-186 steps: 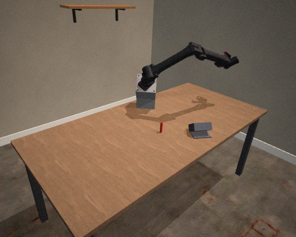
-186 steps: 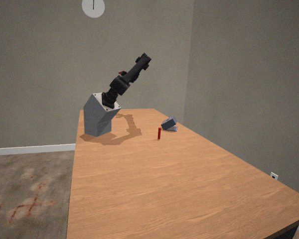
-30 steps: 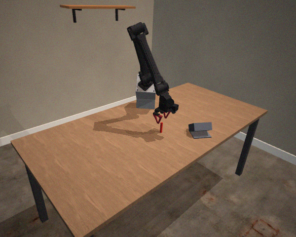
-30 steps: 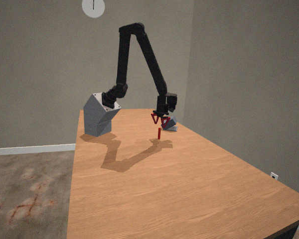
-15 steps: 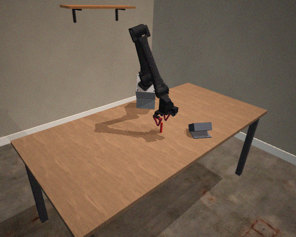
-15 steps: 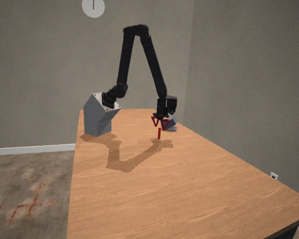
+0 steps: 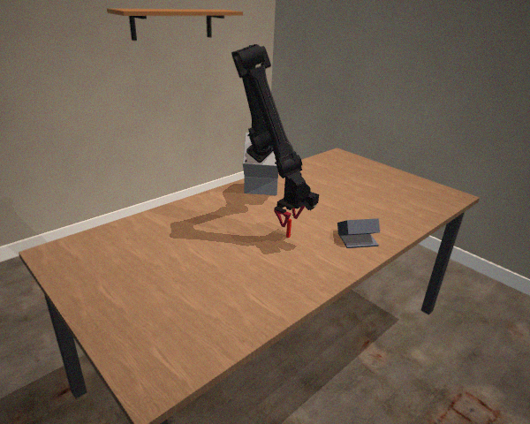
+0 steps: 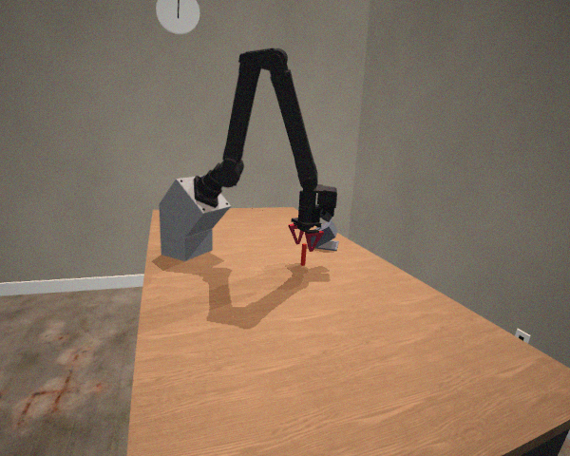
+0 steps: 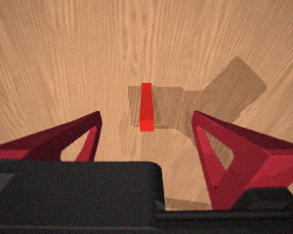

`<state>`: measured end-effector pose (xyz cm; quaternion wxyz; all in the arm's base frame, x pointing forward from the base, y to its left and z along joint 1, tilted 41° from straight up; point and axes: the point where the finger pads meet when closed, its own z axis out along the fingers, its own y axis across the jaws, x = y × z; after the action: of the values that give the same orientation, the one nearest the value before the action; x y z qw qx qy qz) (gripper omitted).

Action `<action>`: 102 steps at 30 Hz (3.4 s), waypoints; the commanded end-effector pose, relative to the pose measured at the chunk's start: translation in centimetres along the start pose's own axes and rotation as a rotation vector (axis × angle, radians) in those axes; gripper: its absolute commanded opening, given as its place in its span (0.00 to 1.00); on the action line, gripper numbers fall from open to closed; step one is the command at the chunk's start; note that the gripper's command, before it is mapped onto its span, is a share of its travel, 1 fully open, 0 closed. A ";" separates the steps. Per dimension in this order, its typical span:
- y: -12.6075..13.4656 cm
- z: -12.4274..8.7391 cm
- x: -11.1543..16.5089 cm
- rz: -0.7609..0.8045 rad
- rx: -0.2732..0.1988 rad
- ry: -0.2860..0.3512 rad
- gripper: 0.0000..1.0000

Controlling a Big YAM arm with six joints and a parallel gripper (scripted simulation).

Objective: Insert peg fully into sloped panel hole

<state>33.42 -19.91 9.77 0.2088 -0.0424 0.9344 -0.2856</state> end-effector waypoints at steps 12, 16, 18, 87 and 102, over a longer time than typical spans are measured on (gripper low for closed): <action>-0.2 -0.1 -0.2 0.001 0.003 -0.006 0.00; -0.2 -0.6 -0.2 -0.001 0.002 -0.005 0.00; -0.2 -0.6 -0.2 -0.001 0.002 -0.005 0.00; 4.6 -6.5 -5.9 -0.290 0.128 -0.029 0.00; 7.2 -6.7 -8.1 -0.385 0.178 -0.058 0.00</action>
<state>36.77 -9.44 12.66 0.1663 -0.2020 0.8807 -0.3949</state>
